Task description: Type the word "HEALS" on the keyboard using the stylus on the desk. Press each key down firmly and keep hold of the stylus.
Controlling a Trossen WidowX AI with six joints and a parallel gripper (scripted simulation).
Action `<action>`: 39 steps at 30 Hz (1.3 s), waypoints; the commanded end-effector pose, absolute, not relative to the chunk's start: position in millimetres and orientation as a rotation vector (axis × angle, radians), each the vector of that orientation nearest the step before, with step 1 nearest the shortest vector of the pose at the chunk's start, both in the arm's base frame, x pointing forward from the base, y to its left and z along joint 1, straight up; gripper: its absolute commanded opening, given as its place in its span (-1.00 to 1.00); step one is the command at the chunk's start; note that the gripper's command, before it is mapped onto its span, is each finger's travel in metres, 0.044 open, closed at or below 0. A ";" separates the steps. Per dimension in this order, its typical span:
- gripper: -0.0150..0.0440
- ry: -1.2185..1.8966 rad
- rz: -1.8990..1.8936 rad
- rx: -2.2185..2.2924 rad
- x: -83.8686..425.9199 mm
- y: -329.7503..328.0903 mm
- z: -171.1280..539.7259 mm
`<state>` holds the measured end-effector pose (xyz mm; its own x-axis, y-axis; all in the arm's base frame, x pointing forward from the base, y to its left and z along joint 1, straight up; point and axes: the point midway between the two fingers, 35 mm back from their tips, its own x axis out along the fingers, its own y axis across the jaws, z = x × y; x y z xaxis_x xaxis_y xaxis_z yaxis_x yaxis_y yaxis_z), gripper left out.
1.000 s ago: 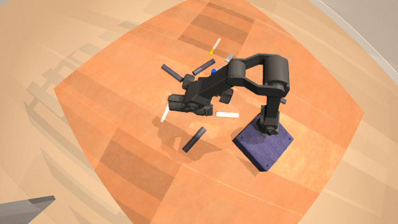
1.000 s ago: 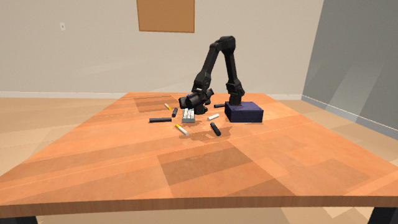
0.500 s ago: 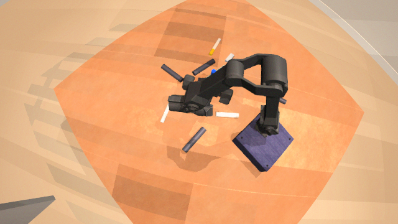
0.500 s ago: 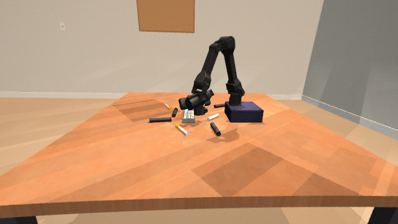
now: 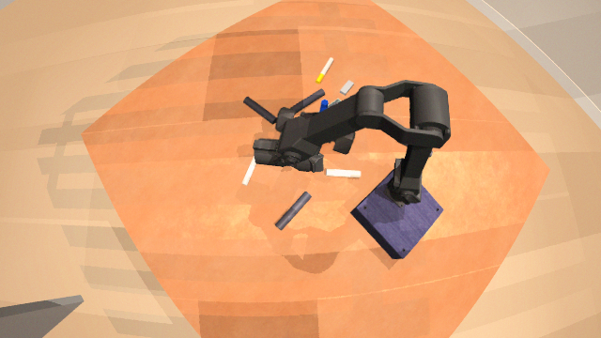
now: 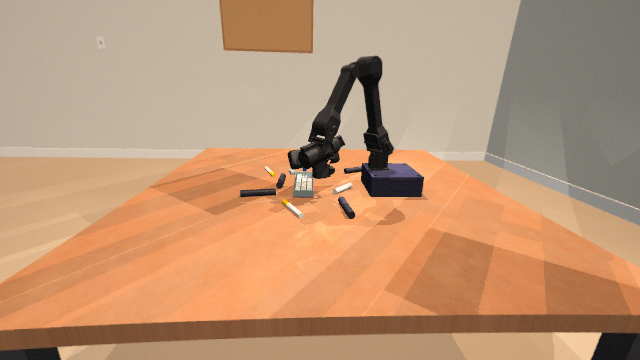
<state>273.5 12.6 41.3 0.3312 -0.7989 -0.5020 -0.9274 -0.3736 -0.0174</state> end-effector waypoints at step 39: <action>-0.49 1.542 0.594 -2.297 268.9 -28.3 36.0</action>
